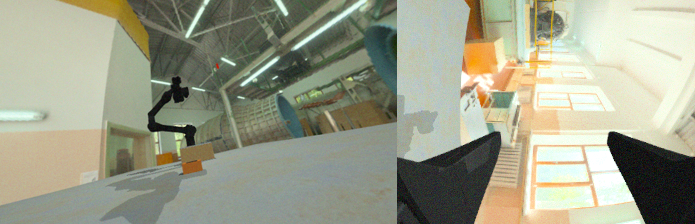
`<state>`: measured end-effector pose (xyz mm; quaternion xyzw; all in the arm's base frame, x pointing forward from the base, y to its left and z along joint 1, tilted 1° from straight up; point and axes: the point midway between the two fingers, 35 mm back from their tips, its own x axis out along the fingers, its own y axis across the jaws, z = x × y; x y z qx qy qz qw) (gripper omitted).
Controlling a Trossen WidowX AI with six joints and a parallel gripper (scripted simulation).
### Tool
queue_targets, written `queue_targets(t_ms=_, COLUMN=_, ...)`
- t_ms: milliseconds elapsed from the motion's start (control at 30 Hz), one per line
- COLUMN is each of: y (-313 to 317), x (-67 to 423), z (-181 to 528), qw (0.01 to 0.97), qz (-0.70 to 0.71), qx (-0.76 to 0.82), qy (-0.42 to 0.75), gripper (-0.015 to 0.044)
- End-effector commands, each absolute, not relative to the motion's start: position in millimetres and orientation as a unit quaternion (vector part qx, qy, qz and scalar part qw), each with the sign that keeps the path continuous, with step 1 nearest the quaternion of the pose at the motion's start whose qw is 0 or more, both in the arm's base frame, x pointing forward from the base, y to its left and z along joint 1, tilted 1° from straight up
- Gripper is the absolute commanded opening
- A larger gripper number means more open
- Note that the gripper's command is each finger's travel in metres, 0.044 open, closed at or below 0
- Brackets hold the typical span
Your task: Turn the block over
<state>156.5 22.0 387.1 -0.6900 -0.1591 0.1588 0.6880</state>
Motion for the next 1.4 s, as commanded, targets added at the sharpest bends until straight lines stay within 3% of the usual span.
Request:
queue_targets(t_ms=0, y=24, x=155, z=387, qw=0.683, qz=0.158, qx=-0.695, qy=-0.16, gripper=0.0426)
queue_targets(t_ms=333, y=119, x=139, z=384, qw=0.675, qz=0.181, qx=-0.711, qy=-0.078, gripper=0.044)
queue_targets(t_ms=700, y=197, x=230, z=298, qw=0.741, qz=0.231, qx=-0.604, qy=0.18, gripper=0.044)
queue_targets(t_ms=1067, y=149, x=347, z=142, qw=0.767, qz=0.17, qx=-0.319, qy=0.53, gripper=0.044)
queue_targets(t_ms=1267, y=84, x=377, z=54, qw=0.726, qz=0.079, qx=-0.088, qy=0.677, gripper=0.044)
queue_targets(t_ms=1367, y=82, x=379, z=43, qw=0.717, qz=0.065, qx=-0.054, qy=0.692, gripper=0.044)
